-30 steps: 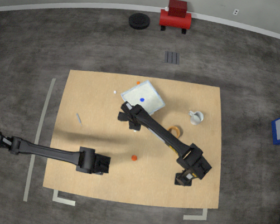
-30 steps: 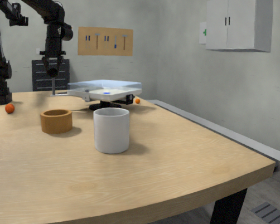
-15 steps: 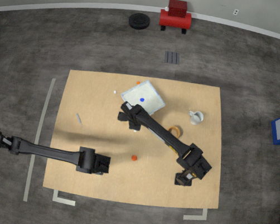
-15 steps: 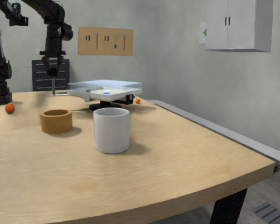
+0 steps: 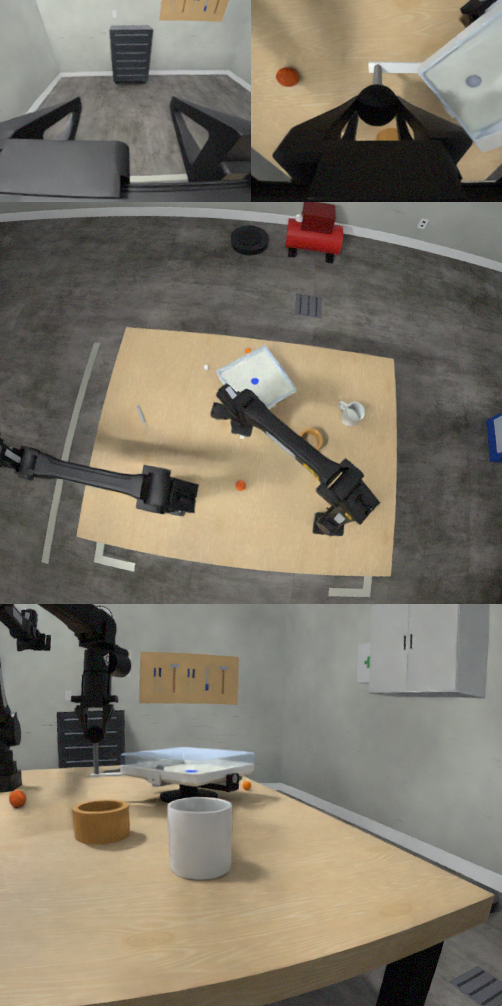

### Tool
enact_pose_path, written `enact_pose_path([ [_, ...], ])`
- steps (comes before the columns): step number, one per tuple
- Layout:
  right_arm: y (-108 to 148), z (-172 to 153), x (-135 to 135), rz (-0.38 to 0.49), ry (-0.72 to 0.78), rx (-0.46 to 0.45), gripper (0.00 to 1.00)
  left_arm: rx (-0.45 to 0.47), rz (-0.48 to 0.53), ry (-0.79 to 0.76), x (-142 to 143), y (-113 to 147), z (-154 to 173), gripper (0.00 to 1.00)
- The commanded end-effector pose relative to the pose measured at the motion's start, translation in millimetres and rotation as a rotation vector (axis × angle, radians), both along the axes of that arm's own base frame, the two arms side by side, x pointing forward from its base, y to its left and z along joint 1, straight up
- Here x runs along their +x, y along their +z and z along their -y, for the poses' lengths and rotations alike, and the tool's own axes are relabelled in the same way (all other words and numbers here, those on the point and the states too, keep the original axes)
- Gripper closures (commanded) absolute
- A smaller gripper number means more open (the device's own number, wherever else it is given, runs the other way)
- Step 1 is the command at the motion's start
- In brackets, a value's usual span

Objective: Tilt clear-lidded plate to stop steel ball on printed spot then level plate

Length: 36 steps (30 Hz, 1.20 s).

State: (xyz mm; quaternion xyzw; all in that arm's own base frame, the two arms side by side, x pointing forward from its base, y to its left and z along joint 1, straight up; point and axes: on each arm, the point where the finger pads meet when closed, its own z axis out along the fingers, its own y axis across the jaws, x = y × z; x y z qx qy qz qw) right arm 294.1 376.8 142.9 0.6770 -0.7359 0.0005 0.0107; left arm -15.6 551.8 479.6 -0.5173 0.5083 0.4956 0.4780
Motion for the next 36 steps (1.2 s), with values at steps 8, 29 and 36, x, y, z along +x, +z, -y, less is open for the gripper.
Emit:
enact_pose_path([
  [8,28,-23,21,0.059,-0.016,0.068,1.0,0.052,0.007,0.018,-8,21,7,0.0],
  [29,38,-18,23,0.071,-0.015,0.082,1.0,0.052,0.007,0.018,-8,21,7,0.0],
  [36,42,-17,24,0.078,-0.014,0.091,1.0,0.052,0.007,0.018,-8,21,7,0.0],
])
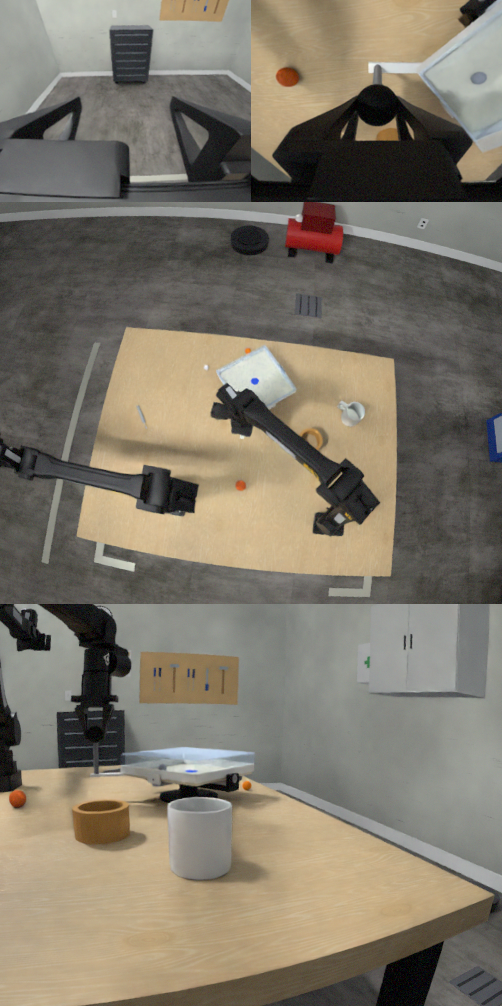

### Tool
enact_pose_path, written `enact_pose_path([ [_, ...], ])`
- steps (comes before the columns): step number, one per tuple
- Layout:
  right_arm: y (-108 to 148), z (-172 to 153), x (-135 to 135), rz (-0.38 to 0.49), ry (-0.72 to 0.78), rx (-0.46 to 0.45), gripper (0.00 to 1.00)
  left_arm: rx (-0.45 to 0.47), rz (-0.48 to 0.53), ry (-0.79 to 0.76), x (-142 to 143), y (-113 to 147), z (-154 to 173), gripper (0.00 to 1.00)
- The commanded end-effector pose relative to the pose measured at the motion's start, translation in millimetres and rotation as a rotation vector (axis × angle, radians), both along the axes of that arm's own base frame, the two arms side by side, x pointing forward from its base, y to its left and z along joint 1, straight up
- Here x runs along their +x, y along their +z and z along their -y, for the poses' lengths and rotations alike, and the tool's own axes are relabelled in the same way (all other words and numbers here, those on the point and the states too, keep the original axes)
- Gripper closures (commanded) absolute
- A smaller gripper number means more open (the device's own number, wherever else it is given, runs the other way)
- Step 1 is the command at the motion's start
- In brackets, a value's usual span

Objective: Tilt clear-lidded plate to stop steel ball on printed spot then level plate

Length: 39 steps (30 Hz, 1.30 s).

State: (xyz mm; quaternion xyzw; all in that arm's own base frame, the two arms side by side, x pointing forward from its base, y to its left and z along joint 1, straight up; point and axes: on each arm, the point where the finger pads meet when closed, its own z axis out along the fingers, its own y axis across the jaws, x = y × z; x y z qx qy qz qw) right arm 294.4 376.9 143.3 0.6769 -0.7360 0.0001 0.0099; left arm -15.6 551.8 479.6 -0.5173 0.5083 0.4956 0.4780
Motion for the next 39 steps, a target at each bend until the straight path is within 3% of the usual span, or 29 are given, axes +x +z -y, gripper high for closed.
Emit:
enact_pose_path([
  [1,41,-16,23,0.078,-0.013,0.089,1.0,0.052,0.007,0.018,-8,21,7,0.0],
  [9,38,-13,22,0.075,-0.009,0.084,1.0,0.052,0.007,0.018,-8,21,7,0.0],
  [13,19,0,11,0.046,-0.007,0.048,1.0,0.052,0.007,0.018,-8,21,7,0.0],
  [26,19,5,9,0.038,-0.006,0.038,1.0,0.052,0.007,0.018,-8,21,7,0.0],
  [29,7,5,4,0.033,-0.014,0.032,1.0,0.052,0.007,0.018,-8,21,7,0.0],
  [32,19,-9,15,0.044,-0.014,0.046,1.0,0.052,0.007,0.018,-8,21,7,0.0],
  [39,19,-13,14,0.042,-0.014,0.044,1.0,0.052,0.007,0.018,-8,21,7,0.0],
])
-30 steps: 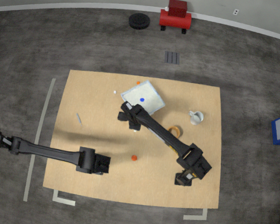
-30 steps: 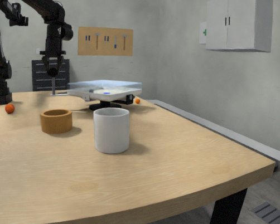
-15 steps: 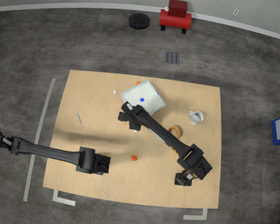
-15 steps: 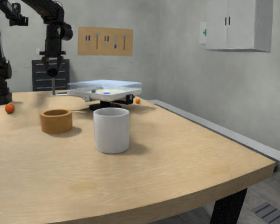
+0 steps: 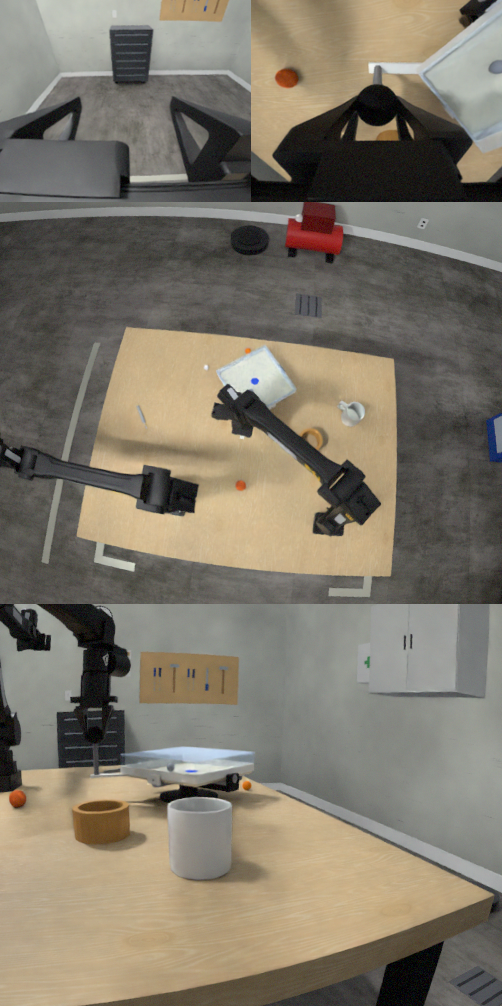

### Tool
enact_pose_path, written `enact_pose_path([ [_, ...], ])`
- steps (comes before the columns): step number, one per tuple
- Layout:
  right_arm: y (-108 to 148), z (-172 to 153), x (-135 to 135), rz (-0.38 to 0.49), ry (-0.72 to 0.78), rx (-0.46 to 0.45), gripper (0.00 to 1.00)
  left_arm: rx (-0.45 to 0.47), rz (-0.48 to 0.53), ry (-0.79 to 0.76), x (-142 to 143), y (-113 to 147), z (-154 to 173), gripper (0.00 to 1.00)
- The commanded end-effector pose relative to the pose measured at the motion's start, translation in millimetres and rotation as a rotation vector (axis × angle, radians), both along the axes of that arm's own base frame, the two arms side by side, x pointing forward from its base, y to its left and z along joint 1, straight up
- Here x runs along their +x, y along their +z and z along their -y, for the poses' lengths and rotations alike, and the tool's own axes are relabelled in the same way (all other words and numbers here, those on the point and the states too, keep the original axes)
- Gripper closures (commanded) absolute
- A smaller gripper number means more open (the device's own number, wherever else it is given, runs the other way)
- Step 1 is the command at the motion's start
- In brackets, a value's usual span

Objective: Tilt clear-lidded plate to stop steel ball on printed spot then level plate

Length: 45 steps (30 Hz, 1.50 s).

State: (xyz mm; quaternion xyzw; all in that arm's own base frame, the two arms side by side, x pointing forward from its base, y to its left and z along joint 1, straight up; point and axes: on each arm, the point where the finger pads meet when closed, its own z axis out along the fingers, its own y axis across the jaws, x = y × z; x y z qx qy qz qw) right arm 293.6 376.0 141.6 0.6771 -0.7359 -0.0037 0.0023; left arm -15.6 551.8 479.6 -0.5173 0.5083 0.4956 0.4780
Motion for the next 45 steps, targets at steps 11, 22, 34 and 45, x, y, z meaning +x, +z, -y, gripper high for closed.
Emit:
enact_pose_path([
  [11,21,-22,15,0.04,-0.01,0.034,1.0,0.052,0.007,0.018,-8,21,7,0.0],
  [22,21,-28,16,0.045,-0.006,0.041,1.0,0.052,0.007,0.018,-8,21,7,0.0],
  [34,21,-30,16,0.045,-0.004,0.042,1.0,0.052,0.007,0.018,-8,21,7,0.0],
  [45,21,-28,17,0.045,-0.008,0.042,1.0,0.052,0.007,0.018,-8,21,7,0.0],
])
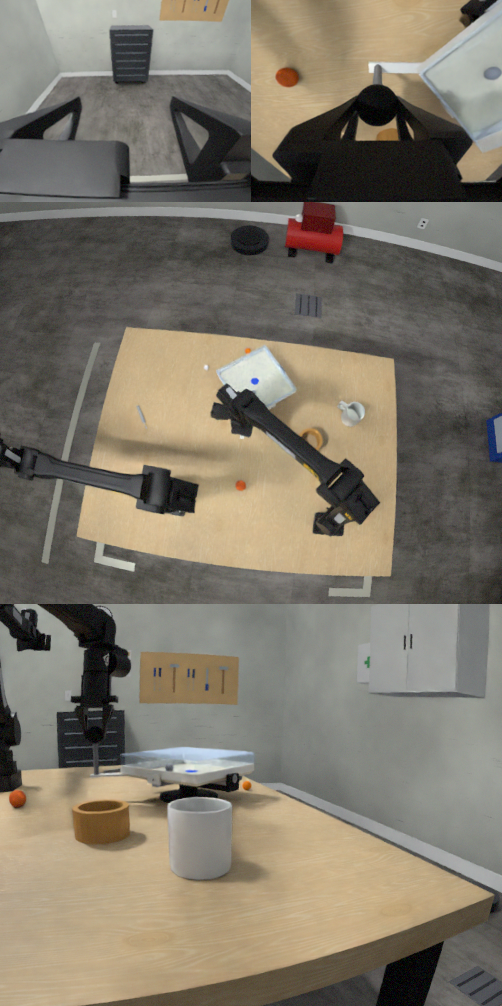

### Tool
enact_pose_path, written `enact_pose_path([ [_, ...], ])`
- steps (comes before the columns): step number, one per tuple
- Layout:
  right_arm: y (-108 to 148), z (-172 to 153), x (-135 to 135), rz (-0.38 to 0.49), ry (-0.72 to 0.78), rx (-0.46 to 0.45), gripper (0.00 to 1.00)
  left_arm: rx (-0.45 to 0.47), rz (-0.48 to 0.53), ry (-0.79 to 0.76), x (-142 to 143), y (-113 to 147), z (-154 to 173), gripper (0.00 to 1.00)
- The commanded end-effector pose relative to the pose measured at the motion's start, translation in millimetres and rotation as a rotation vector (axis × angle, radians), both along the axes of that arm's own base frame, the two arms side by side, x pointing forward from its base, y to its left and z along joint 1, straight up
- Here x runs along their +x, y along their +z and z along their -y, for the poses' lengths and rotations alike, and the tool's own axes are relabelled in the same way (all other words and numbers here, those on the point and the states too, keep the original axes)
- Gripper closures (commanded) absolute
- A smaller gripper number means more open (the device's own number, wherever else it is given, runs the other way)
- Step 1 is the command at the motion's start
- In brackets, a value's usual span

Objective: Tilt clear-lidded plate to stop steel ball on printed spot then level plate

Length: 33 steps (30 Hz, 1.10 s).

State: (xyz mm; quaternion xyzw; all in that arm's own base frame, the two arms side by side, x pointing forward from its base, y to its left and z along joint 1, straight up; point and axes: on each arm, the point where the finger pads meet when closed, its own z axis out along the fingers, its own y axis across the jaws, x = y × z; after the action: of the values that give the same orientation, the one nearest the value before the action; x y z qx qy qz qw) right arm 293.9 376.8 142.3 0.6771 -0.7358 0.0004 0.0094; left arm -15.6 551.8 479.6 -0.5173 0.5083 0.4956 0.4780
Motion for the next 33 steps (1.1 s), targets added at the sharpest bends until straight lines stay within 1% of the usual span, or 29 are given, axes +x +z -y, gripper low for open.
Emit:
enact_pose_path([
  [1,21,-27,17,0.05,-0.008,0.057,1.0,0.052,0.007,0.018,-8,21,7,0.0],
  [14,22,-23,19,0.047,-0.014,0.053,1.0,0.052,0.007,0.018,-8,21,7,0.0],
  [33,42,-14,22,0.066,-0.012,0.076,1.0,0.052,0.007,0.018,-8,21,7,0.0],
])
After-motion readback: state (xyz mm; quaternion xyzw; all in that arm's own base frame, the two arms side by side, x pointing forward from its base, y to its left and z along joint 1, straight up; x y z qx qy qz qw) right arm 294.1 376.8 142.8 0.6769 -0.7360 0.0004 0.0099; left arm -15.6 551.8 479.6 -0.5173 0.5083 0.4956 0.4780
